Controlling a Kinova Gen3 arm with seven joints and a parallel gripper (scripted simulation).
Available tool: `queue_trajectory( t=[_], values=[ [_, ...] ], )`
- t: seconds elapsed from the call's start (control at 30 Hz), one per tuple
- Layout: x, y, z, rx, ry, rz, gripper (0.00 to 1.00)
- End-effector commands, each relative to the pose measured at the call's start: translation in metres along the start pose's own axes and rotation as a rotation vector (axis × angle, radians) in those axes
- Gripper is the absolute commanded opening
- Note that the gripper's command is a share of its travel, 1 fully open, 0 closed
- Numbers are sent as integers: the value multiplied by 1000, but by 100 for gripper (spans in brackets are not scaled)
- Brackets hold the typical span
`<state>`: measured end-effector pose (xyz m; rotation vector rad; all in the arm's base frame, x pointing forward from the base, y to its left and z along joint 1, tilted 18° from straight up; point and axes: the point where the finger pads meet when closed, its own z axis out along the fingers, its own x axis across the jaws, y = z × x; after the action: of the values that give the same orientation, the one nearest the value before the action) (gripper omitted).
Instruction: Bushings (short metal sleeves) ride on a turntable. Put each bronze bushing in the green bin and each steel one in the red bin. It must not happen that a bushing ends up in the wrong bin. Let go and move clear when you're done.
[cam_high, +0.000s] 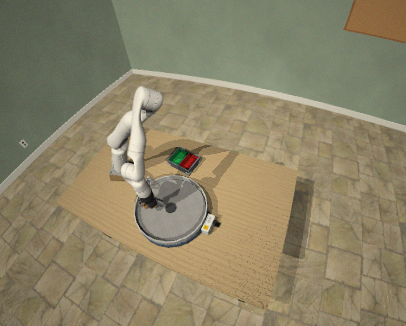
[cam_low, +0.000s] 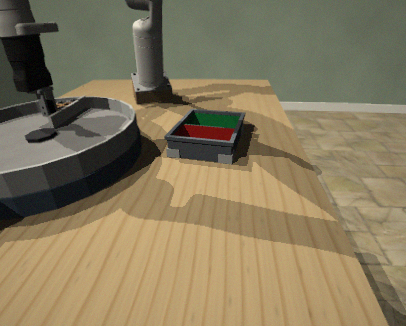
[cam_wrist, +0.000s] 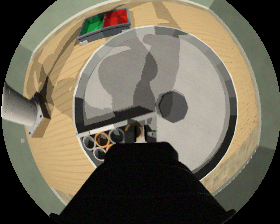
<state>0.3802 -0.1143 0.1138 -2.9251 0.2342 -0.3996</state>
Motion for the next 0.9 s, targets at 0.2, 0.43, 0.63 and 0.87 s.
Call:
queue_trajectory(
  t=[0.2, 0.43, 0.63, 0.87],
  values=[
    [-1, 1, 8, -1, -4, 3, 40],
    [-1, 1, 10, -1, -4, 3, 40],
    [-2, 1, 17, -1, -4, 3, 40],
    [-2, 1, 17, -1, -4, 3, 40]
  ],
)
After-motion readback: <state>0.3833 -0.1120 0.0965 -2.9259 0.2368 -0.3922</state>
